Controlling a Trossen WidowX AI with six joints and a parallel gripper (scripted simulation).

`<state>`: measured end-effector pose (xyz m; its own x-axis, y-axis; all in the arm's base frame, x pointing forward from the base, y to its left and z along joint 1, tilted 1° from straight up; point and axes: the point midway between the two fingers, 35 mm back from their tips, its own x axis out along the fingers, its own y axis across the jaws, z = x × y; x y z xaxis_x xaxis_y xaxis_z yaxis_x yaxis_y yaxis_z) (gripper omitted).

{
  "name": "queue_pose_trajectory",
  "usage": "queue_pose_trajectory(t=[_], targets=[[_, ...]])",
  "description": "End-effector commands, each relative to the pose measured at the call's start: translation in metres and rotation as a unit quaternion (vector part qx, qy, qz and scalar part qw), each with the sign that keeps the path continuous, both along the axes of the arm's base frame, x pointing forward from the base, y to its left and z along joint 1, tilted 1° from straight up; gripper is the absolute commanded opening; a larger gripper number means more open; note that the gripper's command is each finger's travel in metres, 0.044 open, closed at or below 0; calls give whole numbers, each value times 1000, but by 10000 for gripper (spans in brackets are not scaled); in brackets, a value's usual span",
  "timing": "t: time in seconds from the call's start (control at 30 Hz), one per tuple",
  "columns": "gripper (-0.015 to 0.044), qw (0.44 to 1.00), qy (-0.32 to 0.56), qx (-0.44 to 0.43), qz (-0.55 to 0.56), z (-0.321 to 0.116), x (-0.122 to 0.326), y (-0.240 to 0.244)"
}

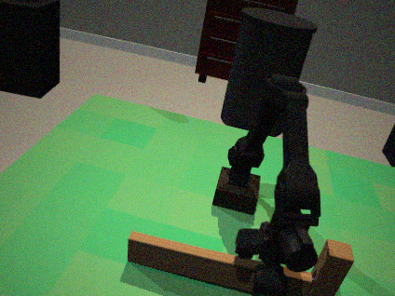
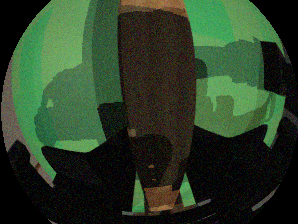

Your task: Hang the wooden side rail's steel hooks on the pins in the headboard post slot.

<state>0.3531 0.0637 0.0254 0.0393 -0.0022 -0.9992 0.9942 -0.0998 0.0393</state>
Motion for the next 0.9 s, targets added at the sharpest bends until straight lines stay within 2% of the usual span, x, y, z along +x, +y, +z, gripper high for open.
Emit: queue_pose_trajectory(t=[0.0, 0.1, 0.5, 0.67, 0.87], targets=[[0, 1000, -4, 1, 2, -1, 2, 0], [0, 1000, -4, 1, 2, -1, 2, 0], [315, 1000, 0, 0, 0, 0, 0, 0], [440, 1000, -3, 1, 1, 29, -1, 0], [440, 1000, -4, 1, 2, 40, -2, 0]])
